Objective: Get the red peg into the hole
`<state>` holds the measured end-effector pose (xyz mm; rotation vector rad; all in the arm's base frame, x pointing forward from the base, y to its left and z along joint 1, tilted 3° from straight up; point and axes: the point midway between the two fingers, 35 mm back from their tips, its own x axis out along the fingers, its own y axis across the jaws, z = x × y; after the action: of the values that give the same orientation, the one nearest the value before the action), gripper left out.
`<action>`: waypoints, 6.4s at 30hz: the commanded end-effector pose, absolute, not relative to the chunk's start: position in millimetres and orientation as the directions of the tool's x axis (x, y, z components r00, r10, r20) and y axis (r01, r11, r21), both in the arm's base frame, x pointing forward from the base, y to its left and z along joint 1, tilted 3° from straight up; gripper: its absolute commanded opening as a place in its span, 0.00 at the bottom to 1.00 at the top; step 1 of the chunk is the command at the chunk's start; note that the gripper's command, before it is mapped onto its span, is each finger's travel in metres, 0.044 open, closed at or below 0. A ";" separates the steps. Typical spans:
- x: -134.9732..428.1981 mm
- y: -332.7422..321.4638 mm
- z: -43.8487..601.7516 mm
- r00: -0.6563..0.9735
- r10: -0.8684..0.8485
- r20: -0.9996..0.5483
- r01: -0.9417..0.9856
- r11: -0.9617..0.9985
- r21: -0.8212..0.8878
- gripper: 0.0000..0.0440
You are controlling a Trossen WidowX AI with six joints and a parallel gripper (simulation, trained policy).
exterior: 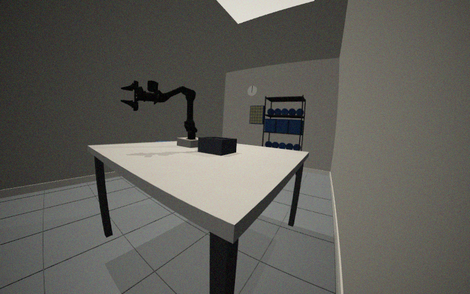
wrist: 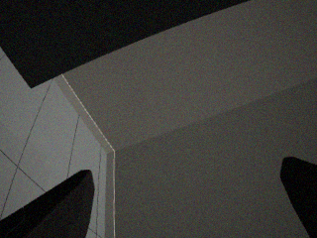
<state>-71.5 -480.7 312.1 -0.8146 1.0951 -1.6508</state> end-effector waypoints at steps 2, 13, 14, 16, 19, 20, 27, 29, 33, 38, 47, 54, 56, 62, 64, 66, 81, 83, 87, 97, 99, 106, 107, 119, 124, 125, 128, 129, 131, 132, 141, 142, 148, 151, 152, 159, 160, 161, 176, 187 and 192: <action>-60.8 -482.4 307.3 -0.293 -0.956 -0.002 0.354 -0.107 -0.929 0.98; 58.0 -475.5 258.8 -0.102 -0.963 -0.249 0.521 0.161 -0.838 1.00; 69.8 -472.2 254.8 -0.084 -0.959 -0.271 0.535 0.186 -0.824 1.00; 93.0 -464.4 247.4 -0.049 -0.948 -0.315 0.559 0.235 -0.795 1.00; 126.4 -449.7 237.5 0.002 -0.926 -0.376 0.586 0.306 -0.750 1.00; 137.0 -444.0 234.5 0.018 -0.918 -0.396 0.593 0.329 -0.735 1.00; 204.4 -395.1 217.6 0.122 -0.844 -0.522 0.620 0.475 -0.624 1.00; 221.0 -378.5 213.8 0.148 -0.819 -0.554 0.623 0.512 -0.591 1.00; 250.2 -342.7 207.2 0.193 -0.765 -0.615 0.623 0.579 -0.526 1.00; 279.1 -293.9 200.6 0.237 -0.691 -0.682 0.618 0.649 -0.443 1.00; 309.5 -199.8 191.7 0.287 -0.550 -0.784 0.605 0.739 -0.296 1.00; 313.4 -126.3 185.2 0.292 -0.437 -0.851 0.597 0.778 -0.195 1.00; 311.3 -106.2 183.2 0.286 -0.406 -0.868 0.596 0.785 -0.170 1.00; 297.4 -50.2 176.7 0.248 -0.320 -0.915 0.601 0.791 -0.114 1.00; 290.6 -33.3 174.4 0.228 -0.295 -0.928 0.606 0.789 -0.102 1.00; 282.8 -17.4 172.0 0.206 -0.272 -0.940 0.612 0.786 -0.093 1.00; 212.5 72.4 148.8 -0.005 -0.180 -0.984 0.675 0.725 -0.136 1.00; 203.6 81.0 144.8 -0.032 -0.179 -0.983 0.681 0.716 -0.152 1.00; 188.2 95.8 136.0 -0.077 -0.180 -0.981 0.688 0.703 -0.183 1.00; 171.0 119.7 106.3 -0.110 -0.188 -0.976 0.684 0.698 -0.212 1.00; 170.4 122.6 98.9 -0.107 -0.189 -0.976 0.682 0.701 -0.211 1.00; 171.8 129.6 69.6 -0.086 -0.185 -0.979 0.672 0.714 -0.194 1.00; 172.4 130.3 65.0 -0.081 -0.183 -0.980 0.672 0.716 -0.190 1.00; 179.3 131.1 11.7 -0.031 -0.166 -0.986 0.670 0.728 -0.144 0.98; 175.2 128.2 -4.7 -0.048 -0.171 -0.984 0.666 0.729 -0.159 0.74; 174.1 127.3 -7.4 -0.054 -0.174 -0.983 0.666 0.728 -0.165 0.68; 171.1 124.8 -13.2 -0.071 -0.182 -0.981 0.666 0.724 -0.183 0.50; 170.2 124.2 -14.4 -0.077 -0.185 -0.980 0.665 0.722 -0.189 0.44; 168.7 123.2 -16.1 -0.089 -0.191 -0.978 0.663 0.721 -0.201 0.32; 168.0 122.8 -16.6 -0.095 -0.193 -0.977 0.662 0.720 -0.207 0.26; 175.7 119.5 -4.6 -0.080 -0.227 -0.971 0.654 0.723 -0.223 0.00; 177.9 119.3 -0.8 -0.071 -0.229 -0.971 0.653 0.725 -0.219 0.00; 190.2 115.0 25.4 -0.021 -0.242 -0.970 0.658 0.727 -0.196 0.00; 196.4 112.2 39.4 0.002 -0.249 -0.969 0.662 0.726 -0.185 0.00; 198.5 111.1 44.3 0.009 -0.251 -0.968 0.664 0.726 -0.182 0.00; 216.6 102.9 79.6 0.067 -0.259 -0.963 0.692 0.707 -0.142 0.00; 219.4 101.3 84.5 0.075 -0.261 -0.963 0.699 0.702 -0.136 0.00; 222.1 99.4 89.2 0.082 -0.263 -0.961 0.706 0.696 -0.130 0.00; 265.3 51.7 121.3 0.138 -0.298 -0.945 0.818 0.572 -0.060 0.00; 298.3 8.1 116.0 0.151 -0.309 -0.939 0.849 0.528 -0.037 0.00; 310.7 -9.2 108.0 0.152 -0.298 -0.942 0.845 0.534 -0.033 0.00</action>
<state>303.6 -0.2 112.8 0.5897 1.1287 -0.9028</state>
